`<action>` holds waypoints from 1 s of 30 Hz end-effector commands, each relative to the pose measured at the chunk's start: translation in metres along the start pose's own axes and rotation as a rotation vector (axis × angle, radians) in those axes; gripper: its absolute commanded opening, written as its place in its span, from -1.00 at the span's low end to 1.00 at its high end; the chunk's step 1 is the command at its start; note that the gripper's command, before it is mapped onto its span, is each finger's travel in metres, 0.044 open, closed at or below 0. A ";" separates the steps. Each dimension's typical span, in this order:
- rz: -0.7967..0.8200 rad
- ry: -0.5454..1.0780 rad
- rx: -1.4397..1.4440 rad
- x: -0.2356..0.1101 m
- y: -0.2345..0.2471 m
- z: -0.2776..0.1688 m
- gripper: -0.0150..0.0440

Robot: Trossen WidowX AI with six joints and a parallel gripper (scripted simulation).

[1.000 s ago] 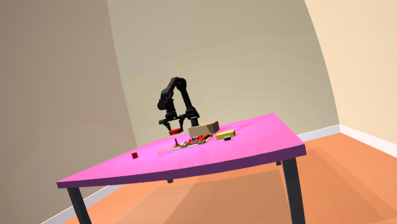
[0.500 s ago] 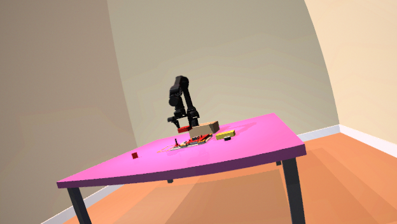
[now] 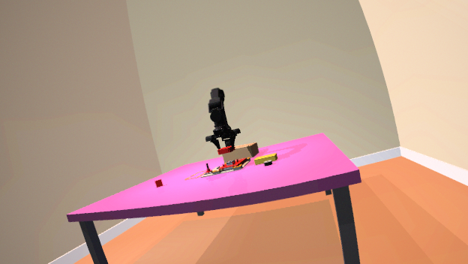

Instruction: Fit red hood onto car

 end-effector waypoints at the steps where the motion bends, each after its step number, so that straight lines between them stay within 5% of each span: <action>1: 0.003 -0.005 0.009 0.006 -0.001 0.000 -0.49; 9: 0.003 -0.004 0.009 0.046 0.002 0.000 -0.49; 30: 0.003 -0.004 0.009 0.047 0.003 0.001 -0.49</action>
Point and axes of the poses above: the point midway between the two fingers, 35 mm back from their tips, its own x axis out along the fingers, its own y axis across the jaws, z = x × y, the point moved 4 cm from there along -x, back along the fingers, and after that the axes turned 15 degrees about -x, right-handed, at the moved point
